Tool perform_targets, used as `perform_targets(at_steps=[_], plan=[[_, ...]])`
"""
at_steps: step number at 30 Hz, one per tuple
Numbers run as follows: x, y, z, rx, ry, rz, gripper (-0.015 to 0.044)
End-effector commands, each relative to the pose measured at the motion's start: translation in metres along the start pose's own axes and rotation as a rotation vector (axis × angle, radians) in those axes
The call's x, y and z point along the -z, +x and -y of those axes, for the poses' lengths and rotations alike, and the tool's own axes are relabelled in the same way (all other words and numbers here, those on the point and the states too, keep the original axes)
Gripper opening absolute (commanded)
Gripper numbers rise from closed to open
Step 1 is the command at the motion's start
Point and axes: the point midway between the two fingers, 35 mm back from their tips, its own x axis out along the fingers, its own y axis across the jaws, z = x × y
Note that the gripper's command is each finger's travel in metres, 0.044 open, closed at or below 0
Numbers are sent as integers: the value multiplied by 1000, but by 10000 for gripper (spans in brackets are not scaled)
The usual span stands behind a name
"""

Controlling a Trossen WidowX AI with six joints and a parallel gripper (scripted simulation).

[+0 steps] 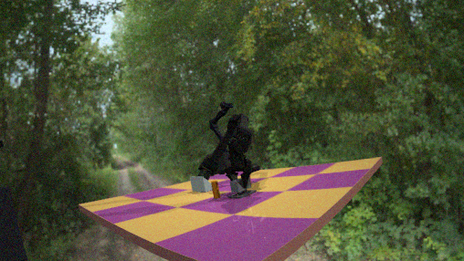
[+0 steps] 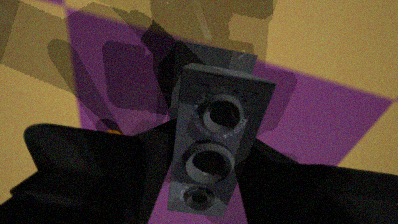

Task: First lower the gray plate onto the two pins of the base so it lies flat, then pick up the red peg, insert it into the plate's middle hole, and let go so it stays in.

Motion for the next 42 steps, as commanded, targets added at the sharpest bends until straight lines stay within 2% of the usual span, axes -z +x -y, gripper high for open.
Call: perform_targets(at_steps=[1, 21, 37, 38, 42], plan=[[-2, 9, -3, -7, 8, 9, 0], [0, 10, -1, 3, 5, 5, 0], [0, 10, -1, 3, 5, 5, 420], [0, 10, -1, 3, 5, 5, 440], [0, 10, -1, 3, 5, 5, 440]])
